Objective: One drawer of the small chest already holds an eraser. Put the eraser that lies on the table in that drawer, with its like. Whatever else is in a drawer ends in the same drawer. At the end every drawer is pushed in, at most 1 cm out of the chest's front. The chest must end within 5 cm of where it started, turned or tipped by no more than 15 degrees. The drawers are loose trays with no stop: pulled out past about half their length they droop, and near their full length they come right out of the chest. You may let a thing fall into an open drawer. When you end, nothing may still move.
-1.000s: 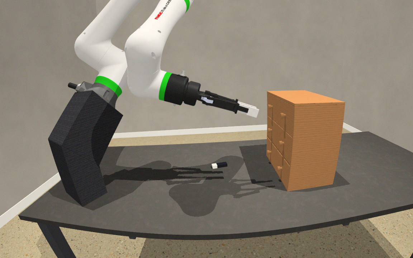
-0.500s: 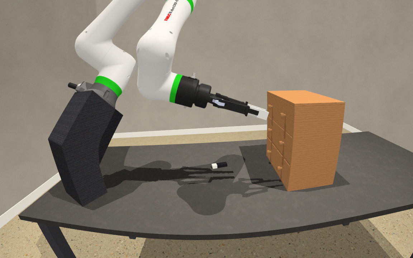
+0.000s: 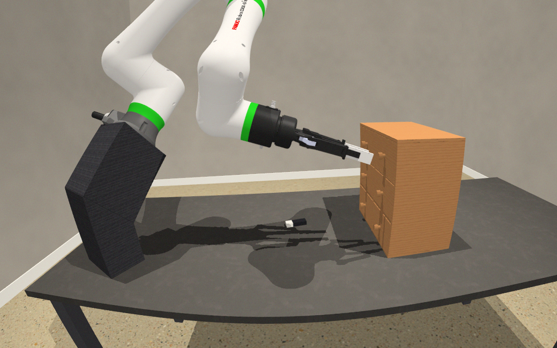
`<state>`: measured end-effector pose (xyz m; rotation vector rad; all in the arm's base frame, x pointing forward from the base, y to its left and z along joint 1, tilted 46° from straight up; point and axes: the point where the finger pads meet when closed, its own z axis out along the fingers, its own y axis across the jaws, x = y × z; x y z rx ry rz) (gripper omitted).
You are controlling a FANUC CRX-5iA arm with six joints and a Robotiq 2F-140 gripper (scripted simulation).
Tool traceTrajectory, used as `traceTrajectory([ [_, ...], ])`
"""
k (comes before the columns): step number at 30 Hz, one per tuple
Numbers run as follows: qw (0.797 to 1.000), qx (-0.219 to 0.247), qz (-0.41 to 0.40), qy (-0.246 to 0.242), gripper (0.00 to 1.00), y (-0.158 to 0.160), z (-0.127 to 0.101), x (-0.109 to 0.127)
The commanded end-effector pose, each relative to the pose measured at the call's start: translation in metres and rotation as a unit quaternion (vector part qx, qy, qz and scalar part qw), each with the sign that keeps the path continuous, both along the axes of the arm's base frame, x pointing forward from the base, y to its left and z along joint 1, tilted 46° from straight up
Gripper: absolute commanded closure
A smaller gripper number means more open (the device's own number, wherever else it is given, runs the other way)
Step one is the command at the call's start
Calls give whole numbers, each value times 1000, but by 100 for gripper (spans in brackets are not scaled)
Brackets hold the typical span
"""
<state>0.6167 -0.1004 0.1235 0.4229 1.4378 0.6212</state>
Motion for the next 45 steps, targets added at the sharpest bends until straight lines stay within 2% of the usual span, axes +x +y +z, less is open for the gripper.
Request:
traceTrajectory([
  [1,1000,0,0,0,80,0,0,1],
  [28,1000,0,0,0,80,0,1,2],
  [45,1000,0,0,0,80,-2,9,22],
])
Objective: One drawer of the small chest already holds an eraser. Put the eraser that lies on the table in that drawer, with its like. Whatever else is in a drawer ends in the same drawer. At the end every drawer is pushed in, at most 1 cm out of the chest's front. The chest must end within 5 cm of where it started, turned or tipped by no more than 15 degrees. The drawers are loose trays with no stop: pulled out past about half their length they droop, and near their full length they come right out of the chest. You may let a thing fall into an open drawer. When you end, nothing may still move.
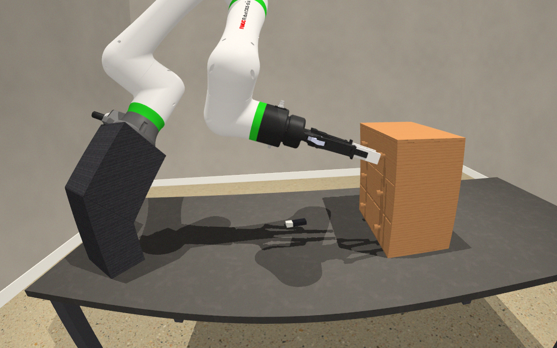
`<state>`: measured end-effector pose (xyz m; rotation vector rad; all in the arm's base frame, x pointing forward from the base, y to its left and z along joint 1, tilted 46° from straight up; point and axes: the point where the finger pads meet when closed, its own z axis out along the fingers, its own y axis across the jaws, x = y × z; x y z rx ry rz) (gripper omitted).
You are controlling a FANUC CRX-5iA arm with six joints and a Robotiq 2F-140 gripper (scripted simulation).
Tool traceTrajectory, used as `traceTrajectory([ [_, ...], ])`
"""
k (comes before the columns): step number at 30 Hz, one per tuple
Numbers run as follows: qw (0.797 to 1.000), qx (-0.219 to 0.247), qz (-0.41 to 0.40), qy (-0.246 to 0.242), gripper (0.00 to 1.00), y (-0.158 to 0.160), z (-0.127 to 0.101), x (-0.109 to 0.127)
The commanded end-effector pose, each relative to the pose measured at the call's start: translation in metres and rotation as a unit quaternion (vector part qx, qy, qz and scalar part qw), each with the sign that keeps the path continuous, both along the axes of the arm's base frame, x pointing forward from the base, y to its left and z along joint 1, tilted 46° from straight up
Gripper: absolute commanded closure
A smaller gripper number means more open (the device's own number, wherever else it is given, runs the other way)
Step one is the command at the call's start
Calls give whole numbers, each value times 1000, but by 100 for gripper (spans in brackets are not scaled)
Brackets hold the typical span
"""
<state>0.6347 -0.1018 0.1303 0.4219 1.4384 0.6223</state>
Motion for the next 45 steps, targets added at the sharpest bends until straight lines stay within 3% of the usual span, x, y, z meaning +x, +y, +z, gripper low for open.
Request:
traceTrajectory([
  [1,1000,0,0,0,80,-1,2,6],
  [37,1000,0,0,0,80,-2,6,15],
  [38,1000,0,0,0,92,-2,6,15],
  [45,1000,0,0,0,92,-2,6,15],
])
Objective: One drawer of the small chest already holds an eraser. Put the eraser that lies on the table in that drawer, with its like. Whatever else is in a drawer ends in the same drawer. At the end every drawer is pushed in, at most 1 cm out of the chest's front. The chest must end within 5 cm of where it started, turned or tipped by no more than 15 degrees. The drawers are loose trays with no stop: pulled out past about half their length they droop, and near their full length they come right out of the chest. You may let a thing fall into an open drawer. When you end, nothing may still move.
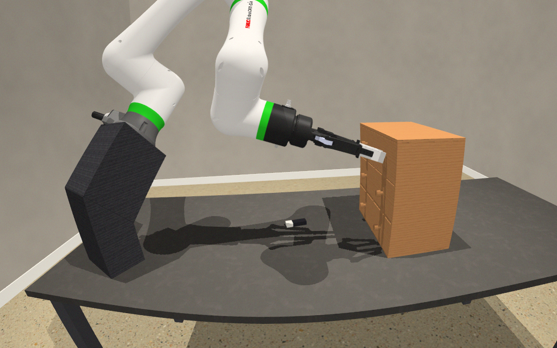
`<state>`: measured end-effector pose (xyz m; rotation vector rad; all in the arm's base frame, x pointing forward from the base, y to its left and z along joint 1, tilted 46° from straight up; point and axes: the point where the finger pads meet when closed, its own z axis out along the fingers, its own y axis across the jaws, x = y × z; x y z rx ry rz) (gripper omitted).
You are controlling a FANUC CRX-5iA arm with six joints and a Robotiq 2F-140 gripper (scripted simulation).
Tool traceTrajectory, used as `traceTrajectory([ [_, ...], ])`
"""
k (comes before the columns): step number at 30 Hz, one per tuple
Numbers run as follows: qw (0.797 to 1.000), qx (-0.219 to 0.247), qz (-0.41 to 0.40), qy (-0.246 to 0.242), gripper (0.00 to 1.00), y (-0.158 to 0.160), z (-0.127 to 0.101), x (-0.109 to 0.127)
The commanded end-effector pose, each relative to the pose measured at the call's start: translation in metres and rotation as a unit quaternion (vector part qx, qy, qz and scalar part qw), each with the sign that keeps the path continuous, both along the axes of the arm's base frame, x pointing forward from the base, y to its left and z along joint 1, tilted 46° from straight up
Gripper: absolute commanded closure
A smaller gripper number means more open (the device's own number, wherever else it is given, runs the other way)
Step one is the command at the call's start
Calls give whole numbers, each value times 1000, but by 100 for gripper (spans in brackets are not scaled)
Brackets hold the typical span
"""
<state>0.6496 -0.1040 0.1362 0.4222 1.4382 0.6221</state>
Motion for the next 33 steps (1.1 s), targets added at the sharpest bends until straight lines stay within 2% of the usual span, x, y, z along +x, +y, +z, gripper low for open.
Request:
traceTrajectory([
  [1,1000,0,0,0,92,0,0,0],
  [33,1000,0,0,0,92,0,-2,-4],
])
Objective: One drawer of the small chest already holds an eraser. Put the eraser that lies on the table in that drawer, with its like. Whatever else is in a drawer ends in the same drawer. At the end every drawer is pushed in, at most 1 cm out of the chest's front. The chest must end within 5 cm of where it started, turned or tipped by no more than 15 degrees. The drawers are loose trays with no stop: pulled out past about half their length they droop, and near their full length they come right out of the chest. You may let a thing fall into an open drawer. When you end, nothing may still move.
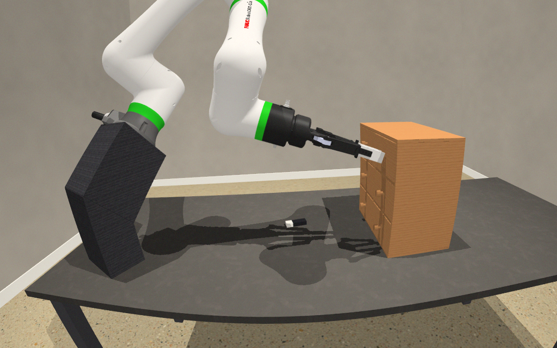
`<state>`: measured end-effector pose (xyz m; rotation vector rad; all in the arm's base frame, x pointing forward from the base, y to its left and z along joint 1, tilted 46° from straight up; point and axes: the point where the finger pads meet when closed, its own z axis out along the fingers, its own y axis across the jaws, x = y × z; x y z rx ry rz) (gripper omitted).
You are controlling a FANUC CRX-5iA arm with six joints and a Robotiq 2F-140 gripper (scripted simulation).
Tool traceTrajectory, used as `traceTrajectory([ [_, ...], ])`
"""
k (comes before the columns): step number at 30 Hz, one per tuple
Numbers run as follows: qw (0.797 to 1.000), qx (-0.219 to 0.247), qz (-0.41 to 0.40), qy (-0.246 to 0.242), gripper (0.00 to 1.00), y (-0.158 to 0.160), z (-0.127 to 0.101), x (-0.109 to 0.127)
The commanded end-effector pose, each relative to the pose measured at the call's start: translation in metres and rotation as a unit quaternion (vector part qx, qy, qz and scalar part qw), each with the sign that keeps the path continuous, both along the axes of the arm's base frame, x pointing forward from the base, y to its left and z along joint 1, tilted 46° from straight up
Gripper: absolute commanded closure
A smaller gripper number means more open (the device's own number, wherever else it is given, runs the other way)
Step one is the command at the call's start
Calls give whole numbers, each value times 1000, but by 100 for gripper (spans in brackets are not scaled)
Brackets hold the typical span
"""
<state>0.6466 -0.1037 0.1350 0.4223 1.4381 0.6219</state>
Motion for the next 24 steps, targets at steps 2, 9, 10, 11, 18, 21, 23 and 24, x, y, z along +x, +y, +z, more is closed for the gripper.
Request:
traceTrajectory([
  [2,1000,0,0,0,92,0,-1,-2],
  [9,1000,0,0,0,92,1,-3,-7],
  [10,1000,0,0,0,92,1,-3,-8],
  [11,1000,0,0,0,92,1,-3,-9],
  [18,1000,0,0,0,92,2,-7,-17],
  [21,1000,0,0,0,92,2,-7,-19],
  [23,1000,0,0,0,92,3,-8,-21],
  [24,1000,0,0,0,92,3,-9,-23],
])
